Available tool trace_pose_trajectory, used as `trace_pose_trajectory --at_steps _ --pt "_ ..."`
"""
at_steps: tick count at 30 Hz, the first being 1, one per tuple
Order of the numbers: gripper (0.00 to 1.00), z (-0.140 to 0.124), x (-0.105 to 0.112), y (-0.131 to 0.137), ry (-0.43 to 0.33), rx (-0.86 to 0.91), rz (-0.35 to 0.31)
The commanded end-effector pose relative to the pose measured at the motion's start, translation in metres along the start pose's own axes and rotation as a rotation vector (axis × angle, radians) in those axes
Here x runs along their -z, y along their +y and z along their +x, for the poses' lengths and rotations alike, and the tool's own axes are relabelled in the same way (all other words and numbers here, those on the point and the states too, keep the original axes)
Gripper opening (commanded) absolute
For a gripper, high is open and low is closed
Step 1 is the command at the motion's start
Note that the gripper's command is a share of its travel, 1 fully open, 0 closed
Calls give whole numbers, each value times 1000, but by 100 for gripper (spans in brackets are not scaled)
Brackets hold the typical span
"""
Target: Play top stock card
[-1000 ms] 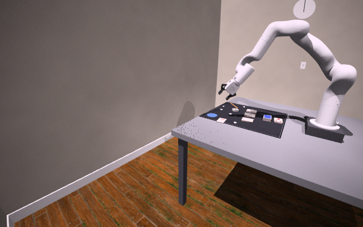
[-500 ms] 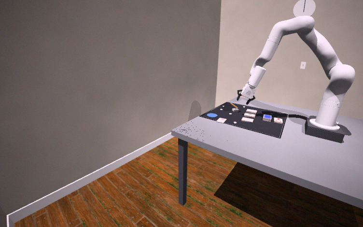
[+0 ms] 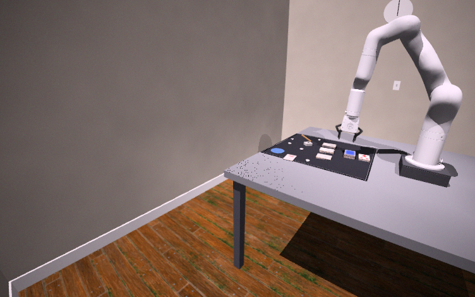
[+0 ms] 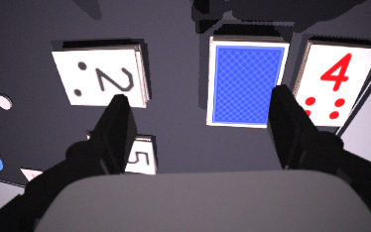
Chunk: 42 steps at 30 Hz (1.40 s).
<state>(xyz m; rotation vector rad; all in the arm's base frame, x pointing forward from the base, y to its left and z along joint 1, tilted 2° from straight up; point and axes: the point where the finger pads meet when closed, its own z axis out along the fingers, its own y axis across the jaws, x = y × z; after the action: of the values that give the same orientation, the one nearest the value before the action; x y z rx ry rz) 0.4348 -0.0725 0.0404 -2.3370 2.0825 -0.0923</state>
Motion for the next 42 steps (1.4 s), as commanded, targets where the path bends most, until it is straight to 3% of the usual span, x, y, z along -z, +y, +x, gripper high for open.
trace_pose_trajectory --at_steps 1,16,24,39,42 --pt "100 1 1 39 -11 -61 -61" --pt "100 1 1 39 -10 -118 -62" --pt "100 1 1 39 -5 -288 -63" --pt "100 1 1 39 10 -768 -64" --pt "100 1 2 39 11 -789 -64"
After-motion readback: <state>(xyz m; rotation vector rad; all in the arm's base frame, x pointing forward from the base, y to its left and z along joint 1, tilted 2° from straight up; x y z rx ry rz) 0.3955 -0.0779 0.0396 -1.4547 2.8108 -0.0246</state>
